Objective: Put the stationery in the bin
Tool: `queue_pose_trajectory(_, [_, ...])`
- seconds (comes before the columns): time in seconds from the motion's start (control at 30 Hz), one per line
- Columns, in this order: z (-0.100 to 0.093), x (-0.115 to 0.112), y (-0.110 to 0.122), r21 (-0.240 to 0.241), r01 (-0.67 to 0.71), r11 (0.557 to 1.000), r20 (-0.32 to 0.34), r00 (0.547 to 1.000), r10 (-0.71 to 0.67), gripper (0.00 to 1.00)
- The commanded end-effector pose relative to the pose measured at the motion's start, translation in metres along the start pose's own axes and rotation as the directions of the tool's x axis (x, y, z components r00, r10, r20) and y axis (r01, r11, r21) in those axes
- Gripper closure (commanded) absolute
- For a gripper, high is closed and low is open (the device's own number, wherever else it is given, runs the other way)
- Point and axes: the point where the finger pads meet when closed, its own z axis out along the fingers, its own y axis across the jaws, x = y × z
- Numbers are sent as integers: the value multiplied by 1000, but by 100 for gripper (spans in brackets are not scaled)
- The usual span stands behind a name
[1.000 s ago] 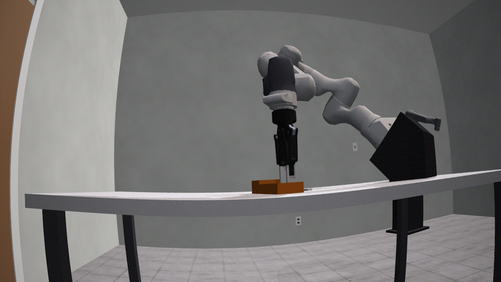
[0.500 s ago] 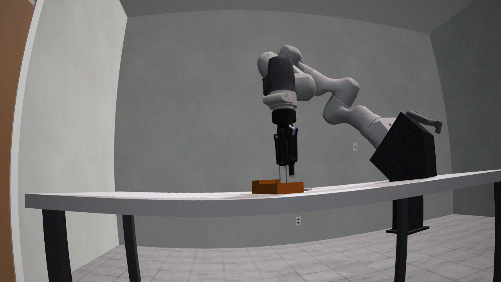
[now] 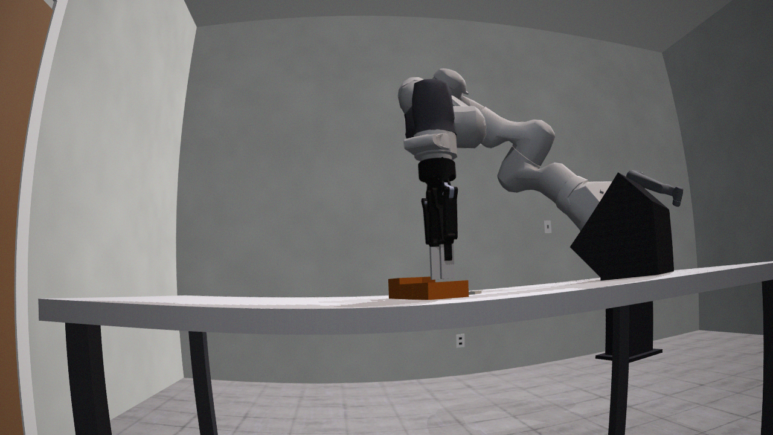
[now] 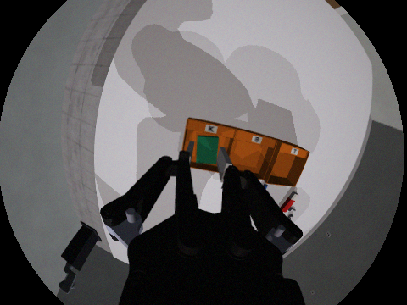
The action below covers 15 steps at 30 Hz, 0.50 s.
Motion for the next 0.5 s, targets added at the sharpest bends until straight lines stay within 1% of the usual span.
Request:
queue_pose_trajectory(0.0, [-4,-2,1,-4,5,1000,4,1000,-5,72])
queue_pose_trajectory(0.13, [-9,-2,1,-4,5,1000,4,1000,-5,72])
queue_pose_trajectory(0.27, [-29,-2,1,-4,5,1000,4,1000,-5,72])
queue_pose_trajectory(0.3, [-31,-2,1,-4,5,1000,4,1000,-5,72])
queue_pose_trajectory(0.47, [-31,-2,1,-4,5,1000,4,1000,-5,72])
